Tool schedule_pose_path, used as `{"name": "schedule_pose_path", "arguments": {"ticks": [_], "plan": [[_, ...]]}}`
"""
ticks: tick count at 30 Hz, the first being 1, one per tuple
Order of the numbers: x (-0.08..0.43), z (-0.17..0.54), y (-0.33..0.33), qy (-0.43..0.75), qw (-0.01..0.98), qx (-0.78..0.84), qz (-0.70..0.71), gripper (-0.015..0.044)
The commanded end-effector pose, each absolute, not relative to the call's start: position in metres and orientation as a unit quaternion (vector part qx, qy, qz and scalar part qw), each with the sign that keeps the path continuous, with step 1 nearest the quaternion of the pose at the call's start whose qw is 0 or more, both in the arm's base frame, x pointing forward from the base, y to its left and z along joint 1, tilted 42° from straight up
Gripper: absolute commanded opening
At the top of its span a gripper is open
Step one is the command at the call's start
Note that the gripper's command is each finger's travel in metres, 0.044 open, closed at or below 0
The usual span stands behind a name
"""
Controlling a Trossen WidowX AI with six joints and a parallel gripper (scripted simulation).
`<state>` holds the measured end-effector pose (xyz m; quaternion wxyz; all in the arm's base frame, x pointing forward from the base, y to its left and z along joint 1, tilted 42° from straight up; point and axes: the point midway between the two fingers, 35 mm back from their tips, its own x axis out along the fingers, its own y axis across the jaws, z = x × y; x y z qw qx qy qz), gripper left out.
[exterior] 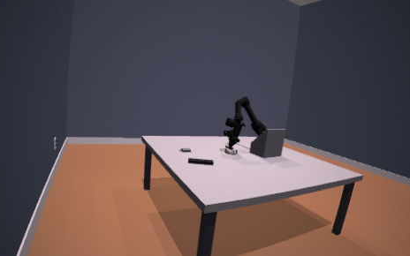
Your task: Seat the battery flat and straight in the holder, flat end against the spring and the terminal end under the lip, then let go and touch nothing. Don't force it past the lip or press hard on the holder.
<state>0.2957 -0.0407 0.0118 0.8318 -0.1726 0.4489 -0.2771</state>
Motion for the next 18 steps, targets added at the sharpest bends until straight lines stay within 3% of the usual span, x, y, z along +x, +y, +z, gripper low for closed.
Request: {"name": "schedule_pose_path", "arguments": {"ticks": [1, 18], "plan": [[0.2933, 0.0075, -0.0422, 0.445, 0.834, -0.18, -0.273, 0.0066], [0.2928, -0.001, -0.0453, 0.413, 0.852, -0.191, -0.26, 0.0066]]}}
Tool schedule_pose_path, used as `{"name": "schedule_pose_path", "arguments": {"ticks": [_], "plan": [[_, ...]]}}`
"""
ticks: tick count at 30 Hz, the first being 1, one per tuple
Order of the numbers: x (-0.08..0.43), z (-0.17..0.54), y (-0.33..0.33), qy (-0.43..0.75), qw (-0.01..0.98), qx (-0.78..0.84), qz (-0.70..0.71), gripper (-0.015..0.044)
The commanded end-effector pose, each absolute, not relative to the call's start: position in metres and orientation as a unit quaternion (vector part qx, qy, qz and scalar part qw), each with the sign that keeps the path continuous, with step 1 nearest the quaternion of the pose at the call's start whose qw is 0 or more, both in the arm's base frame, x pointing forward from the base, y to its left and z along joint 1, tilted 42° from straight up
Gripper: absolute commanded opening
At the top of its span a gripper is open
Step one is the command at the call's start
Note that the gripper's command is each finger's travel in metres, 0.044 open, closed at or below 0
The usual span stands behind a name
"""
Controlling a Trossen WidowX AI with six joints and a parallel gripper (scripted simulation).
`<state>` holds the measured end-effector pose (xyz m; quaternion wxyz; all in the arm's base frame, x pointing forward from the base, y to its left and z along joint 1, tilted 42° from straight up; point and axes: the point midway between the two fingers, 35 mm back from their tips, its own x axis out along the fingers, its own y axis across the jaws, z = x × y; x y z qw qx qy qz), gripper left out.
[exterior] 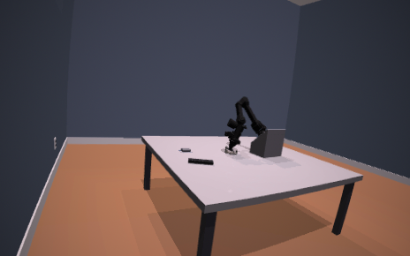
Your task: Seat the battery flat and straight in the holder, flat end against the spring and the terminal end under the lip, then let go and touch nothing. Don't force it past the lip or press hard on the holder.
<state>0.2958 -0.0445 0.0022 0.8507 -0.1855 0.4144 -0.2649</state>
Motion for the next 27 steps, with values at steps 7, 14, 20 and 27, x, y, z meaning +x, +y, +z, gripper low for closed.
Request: {"name": "schedule_pose_path", "arguments": {"ticks": [7, 14, 20, 27], "plan": [[0.2915, -0.0027, -0.0469, 0.399, 0.859, -0.196, -0.255, 0.0066], [0.2896, -0.0036, -0.0485, 0.385, 0.865, -0.201, -0.25, 0.0066], [0.2876, -0.0035, -0.05, 0.373, 0.871, -0.205, -0.246, 0.0066], [0.2849, -0.0023, -0.0517, 0.36, 0.877, -0.211, -0.24, 0.0066]]}}
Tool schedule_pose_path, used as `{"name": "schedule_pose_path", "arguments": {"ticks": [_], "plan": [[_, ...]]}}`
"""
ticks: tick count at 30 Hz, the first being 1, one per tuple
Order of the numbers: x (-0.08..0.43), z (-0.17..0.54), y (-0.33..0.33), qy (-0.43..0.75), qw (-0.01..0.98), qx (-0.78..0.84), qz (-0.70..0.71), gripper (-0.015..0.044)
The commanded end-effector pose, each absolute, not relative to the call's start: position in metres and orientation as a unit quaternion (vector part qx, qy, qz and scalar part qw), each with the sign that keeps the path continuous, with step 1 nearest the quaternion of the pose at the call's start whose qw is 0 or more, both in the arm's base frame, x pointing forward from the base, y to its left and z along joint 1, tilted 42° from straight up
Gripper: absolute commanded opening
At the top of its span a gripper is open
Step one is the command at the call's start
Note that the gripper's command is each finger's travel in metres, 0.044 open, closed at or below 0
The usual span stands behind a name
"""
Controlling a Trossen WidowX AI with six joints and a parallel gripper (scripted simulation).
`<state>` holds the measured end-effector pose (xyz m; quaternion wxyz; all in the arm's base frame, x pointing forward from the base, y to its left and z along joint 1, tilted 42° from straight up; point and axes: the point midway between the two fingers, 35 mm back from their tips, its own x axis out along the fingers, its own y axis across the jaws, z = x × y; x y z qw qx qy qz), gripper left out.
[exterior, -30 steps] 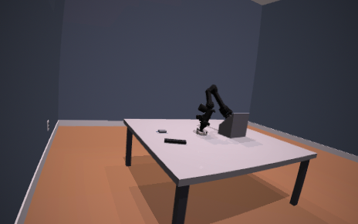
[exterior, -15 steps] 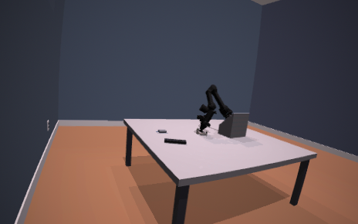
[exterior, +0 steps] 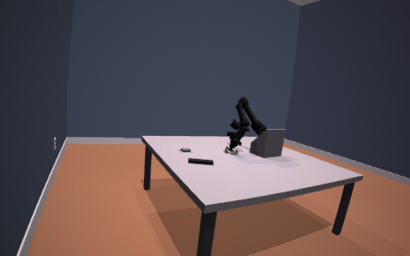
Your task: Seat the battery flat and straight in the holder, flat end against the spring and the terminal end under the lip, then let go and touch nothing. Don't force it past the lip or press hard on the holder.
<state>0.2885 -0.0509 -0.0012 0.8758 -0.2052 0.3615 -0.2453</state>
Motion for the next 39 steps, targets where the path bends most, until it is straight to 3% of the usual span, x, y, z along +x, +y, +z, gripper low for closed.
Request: {"name": "schedule_pose_path", "arguments": {"ticks": [1, 39], "plan": [[0.285, -0.002, -0.052, 0.359, 0.877, -0.211, -0.24, 0.0066], [0.263, -0.012, -0.051, 0.363, 0.878, -0.209, -0.234, 0.0066]]}}
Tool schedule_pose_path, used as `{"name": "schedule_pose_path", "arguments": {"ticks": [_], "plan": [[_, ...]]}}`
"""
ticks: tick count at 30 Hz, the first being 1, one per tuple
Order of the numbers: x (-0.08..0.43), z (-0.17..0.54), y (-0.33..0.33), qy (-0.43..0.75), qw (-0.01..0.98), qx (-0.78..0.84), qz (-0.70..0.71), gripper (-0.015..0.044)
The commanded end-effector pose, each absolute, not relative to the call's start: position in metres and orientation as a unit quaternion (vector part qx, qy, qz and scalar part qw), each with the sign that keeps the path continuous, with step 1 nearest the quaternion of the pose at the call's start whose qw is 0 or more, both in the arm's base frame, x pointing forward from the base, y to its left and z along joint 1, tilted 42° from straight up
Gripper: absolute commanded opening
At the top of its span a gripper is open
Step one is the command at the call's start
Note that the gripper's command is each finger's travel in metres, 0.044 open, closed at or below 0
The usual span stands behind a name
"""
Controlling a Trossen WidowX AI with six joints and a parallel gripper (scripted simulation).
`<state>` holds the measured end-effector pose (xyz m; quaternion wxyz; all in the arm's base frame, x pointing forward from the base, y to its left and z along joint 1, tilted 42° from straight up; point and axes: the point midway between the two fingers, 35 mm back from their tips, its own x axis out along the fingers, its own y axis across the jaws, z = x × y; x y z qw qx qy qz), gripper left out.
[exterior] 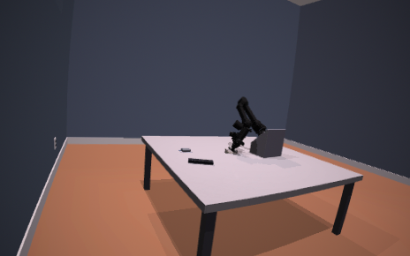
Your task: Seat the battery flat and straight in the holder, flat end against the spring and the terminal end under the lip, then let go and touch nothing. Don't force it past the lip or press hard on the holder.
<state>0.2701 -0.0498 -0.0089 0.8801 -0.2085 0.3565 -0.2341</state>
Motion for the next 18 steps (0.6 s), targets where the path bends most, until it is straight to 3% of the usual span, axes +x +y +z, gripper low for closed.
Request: {"name": "schedule_pose_path", "arguments": {"ticks": [1, 18], "plan": [[0.263, -0.012, -0.051, 0.363, 0.877, -0.208, -0.234, 0.0066], [0.275, -0.017, -0.047, 0.392, 0.869, -0.195, -0.232, 0.0066]]}}
